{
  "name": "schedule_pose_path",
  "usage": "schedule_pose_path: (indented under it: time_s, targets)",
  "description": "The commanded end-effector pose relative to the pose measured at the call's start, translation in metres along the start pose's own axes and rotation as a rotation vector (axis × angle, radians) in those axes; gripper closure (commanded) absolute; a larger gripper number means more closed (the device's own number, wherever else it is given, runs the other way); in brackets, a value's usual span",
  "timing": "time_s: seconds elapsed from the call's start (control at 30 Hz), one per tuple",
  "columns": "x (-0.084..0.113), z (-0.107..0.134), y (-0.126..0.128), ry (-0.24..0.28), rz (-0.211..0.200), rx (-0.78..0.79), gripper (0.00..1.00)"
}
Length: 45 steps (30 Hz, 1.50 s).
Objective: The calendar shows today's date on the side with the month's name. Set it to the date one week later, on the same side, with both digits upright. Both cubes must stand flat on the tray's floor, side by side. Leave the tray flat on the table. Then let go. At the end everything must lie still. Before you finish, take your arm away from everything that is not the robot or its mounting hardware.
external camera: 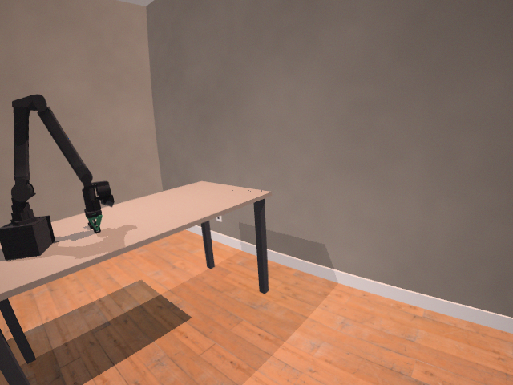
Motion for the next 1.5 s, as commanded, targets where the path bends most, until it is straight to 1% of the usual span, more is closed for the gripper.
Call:
schedule_pose_path:
  time_s: [0.0,0.43,0.53,1.47]
  targets:
    - [0.0031,-0.0156,-0.0067,-0.035,0.012,0.005,0.75]
    - [-0.0012,-0.0134,-0.0056,-0.027,0.01,0.005,0.75]
    - [0.0006,-0.0148,-0.0058,-0.034,0.011,0.005,0.75]
    - [-0.0002,-0.0143,-0.0057,-0.032,0.011,0.005,0.75]
Point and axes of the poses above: the point where the finger pads meet when closed, its own x axis back along the fingers, its own y axis across the jaws, z = x × y, the point moved 1 cm from there along x, back along the fingers, and after that the axes turned 9 degrees about x, right-handed, at the moved point
